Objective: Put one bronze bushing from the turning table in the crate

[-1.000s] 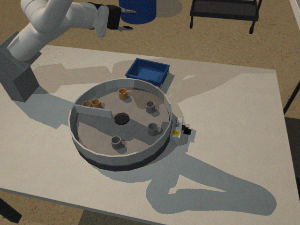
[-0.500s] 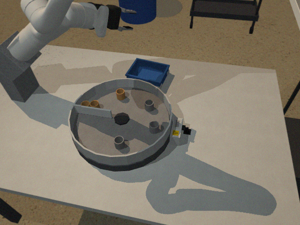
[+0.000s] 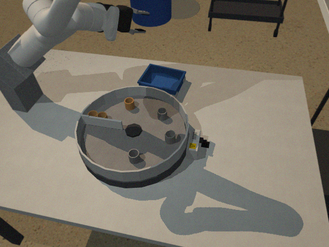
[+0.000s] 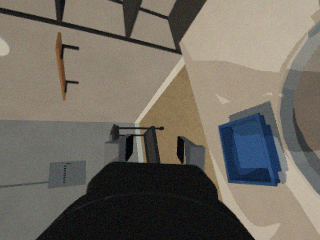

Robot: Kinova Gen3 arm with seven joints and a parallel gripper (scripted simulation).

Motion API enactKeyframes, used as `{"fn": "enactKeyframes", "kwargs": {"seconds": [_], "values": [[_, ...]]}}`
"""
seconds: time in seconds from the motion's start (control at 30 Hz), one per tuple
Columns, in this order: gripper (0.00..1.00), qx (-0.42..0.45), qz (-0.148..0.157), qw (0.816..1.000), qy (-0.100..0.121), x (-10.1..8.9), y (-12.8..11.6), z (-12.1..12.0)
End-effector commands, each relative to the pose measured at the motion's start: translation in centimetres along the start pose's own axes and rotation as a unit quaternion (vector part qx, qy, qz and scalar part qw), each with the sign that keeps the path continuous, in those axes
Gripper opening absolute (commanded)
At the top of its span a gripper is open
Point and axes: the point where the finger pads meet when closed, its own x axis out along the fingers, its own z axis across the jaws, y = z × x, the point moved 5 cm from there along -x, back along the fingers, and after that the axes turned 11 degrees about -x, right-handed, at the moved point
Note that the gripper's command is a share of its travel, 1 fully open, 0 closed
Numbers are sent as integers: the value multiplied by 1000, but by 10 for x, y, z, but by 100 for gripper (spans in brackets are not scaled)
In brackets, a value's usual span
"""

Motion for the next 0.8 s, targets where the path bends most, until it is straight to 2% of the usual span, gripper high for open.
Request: {"fn": "enactKeyframes", "kwargs": {"seconds": [0.0, 0.37, 0.4, 0.53, 0.77], "values": [[100, 5, -17, 994, -112, 1, 2, -10], [100, 5, -17, 994, -112, 1, 2, -10], [100, 1, -3, 1000, -22, 0, 1, -2], [100, 5, -17, 994, -112, 1, 2, -10], [100, 5, -17, 994, -112, 1, 2, -10]]}}
